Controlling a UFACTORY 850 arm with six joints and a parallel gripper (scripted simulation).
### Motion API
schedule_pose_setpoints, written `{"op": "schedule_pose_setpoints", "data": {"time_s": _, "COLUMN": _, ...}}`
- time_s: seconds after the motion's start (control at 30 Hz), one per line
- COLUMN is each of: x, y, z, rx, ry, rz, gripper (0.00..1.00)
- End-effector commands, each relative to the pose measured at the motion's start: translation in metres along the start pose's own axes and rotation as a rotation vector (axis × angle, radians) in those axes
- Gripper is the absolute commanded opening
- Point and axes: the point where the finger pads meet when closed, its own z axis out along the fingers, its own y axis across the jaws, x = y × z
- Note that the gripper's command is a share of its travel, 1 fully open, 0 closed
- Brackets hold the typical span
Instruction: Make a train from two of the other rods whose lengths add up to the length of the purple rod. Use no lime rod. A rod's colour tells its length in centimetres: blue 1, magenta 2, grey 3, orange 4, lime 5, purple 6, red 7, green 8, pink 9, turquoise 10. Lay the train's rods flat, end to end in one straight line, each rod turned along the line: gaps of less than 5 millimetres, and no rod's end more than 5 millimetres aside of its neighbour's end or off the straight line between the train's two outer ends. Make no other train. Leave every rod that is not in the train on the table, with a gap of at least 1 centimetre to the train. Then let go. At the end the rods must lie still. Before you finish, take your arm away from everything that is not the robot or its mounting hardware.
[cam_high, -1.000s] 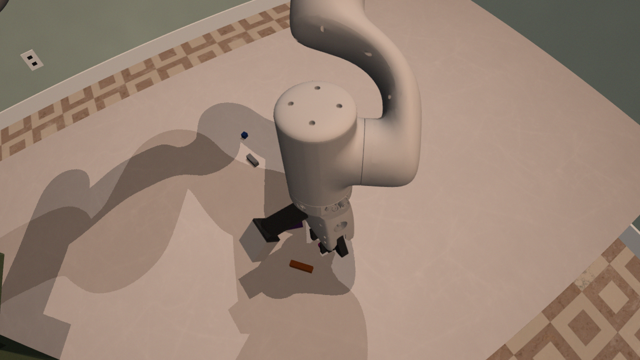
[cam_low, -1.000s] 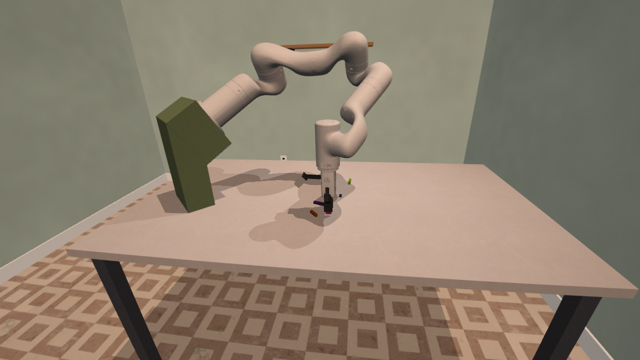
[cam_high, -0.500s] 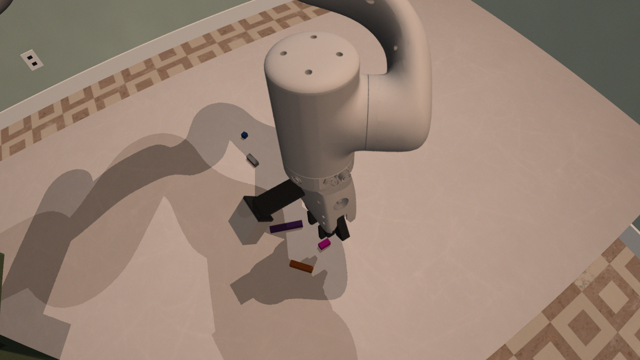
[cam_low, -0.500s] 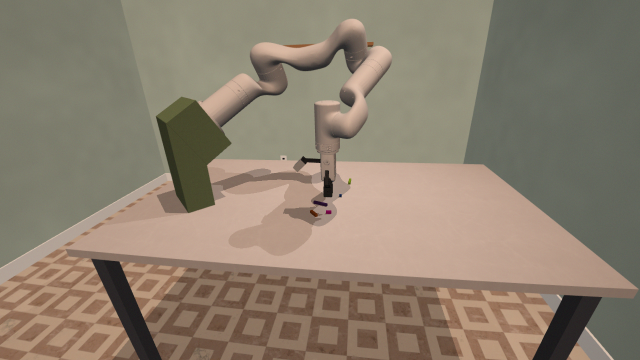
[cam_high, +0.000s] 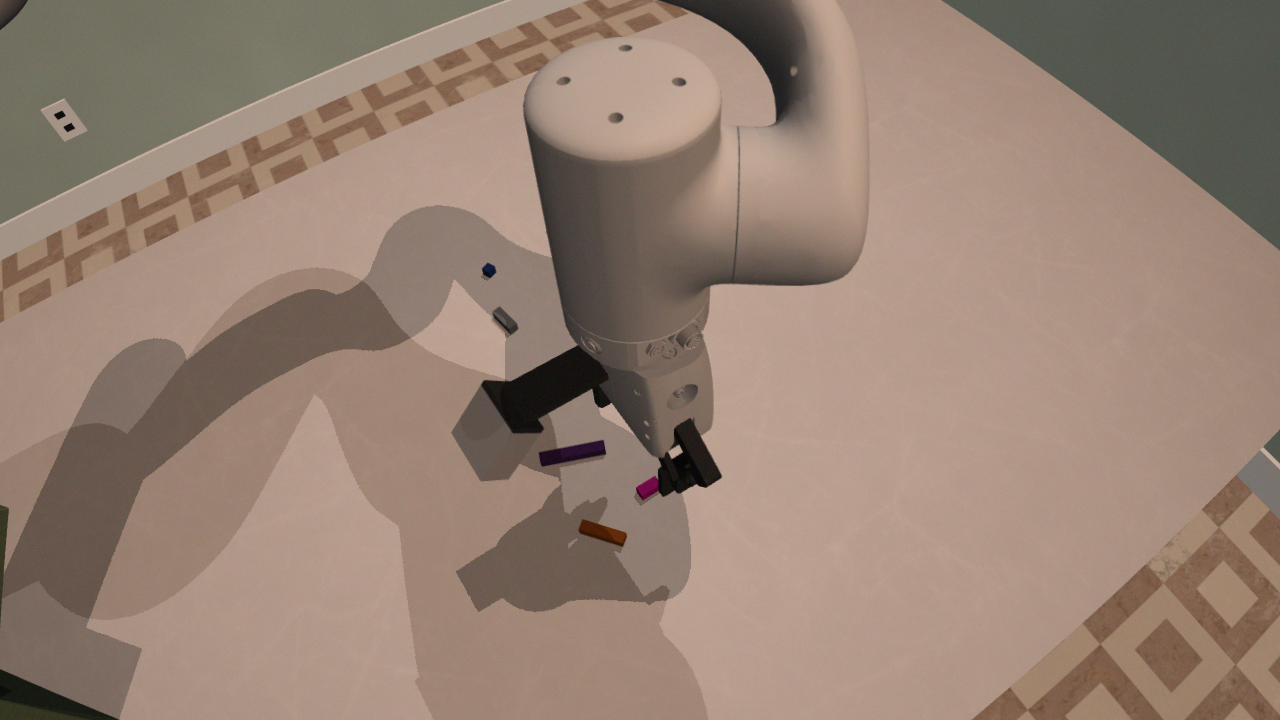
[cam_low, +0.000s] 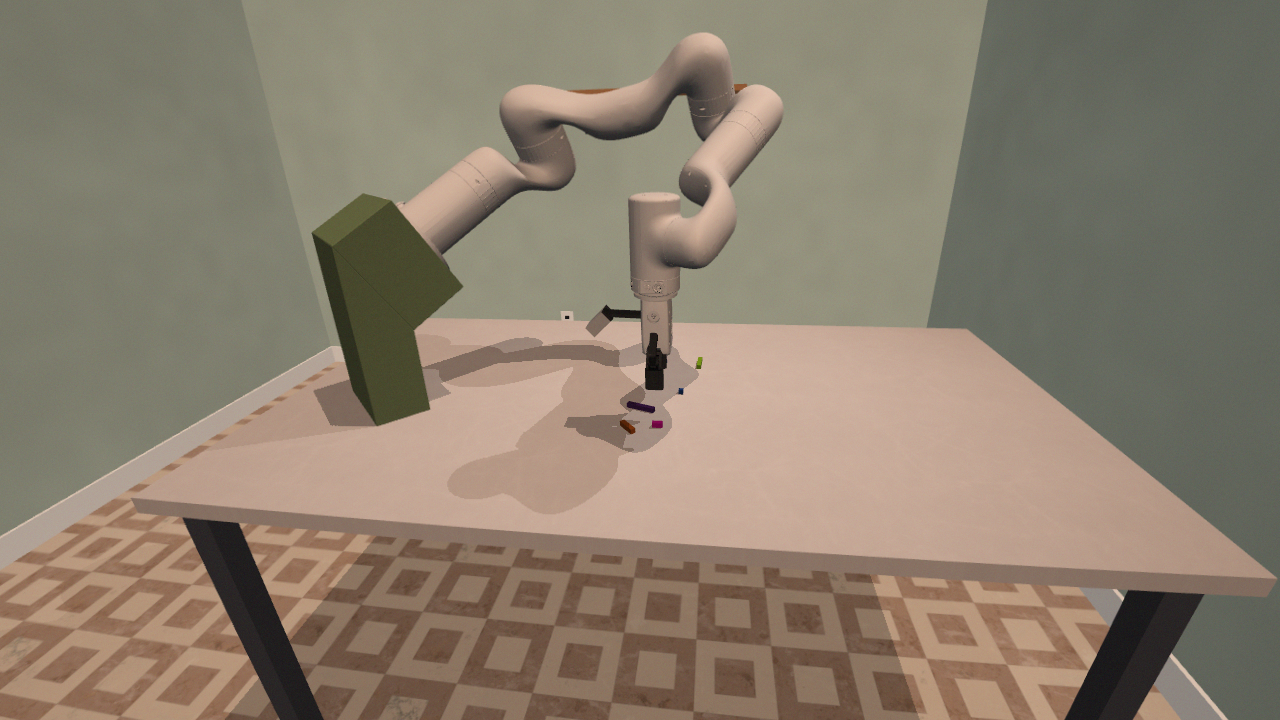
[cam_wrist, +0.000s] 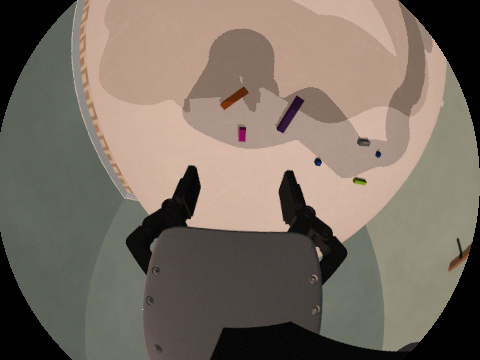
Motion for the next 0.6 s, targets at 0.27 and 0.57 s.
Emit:
{"op": "schedule_pose_setpoints", "data": {"time_s": 0.27, "x": -0.0004, "y": -0.0003, "z": -0.0005, "rx": 0.001, "ry": -0.001, "rz": 0.000, "gripper": 1.00}}
{"op": "schedule_pose_setpoints", "data": {"time_s": 0.57, "x": 0.0082, "y": -0.0025, "z": 0.0036, "rx": 0.000, "ry": -0.001, "rz": 0.139, "gripper": 1.00}}
